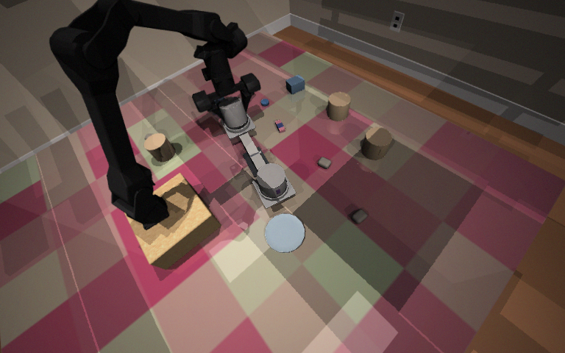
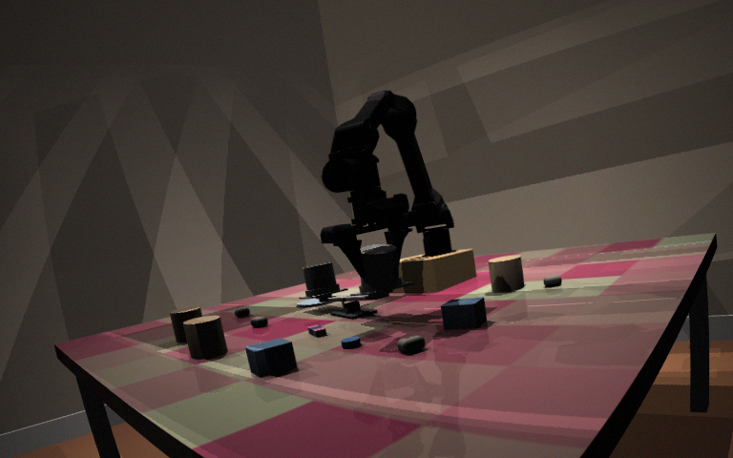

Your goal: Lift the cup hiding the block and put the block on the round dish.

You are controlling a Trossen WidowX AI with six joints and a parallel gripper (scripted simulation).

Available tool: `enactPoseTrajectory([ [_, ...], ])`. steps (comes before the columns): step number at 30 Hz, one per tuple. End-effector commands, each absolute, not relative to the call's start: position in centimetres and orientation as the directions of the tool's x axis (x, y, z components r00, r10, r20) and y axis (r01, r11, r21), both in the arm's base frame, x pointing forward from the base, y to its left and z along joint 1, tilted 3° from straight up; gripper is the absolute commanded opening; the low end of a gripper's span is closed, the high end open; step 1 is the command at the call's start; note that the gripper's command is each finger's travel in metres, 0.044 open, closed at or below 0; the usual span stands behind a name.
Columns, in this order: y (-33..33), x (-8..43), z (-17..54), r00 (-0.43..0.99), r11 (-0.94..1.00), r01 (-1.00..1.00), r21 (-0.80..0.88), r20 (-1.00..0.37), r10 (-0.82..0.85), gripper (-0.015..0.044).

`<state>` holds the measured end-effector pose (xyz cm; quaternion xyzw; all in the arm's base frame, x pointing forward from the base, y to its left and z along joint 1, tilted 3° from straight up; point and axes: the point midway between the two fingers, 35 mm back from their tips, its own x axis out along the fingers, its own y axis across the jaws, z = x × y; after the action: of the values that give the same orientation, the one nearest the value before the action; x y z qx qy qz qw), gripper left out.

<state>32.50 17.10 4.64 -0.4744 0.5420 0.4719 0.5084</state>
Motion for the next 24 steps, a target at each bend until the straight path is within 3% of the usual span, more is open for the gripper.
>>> enactPoseTrajectory([
  [1,17.7,33.0,5.7,-0.01,0.097,-0.995,0.009,-1.0,-0.01,0.0],
  [24,17.7,33.0,8.7,-0.01,0.097,-0.995,0.009,-1.0,-0.01,0.0],
])
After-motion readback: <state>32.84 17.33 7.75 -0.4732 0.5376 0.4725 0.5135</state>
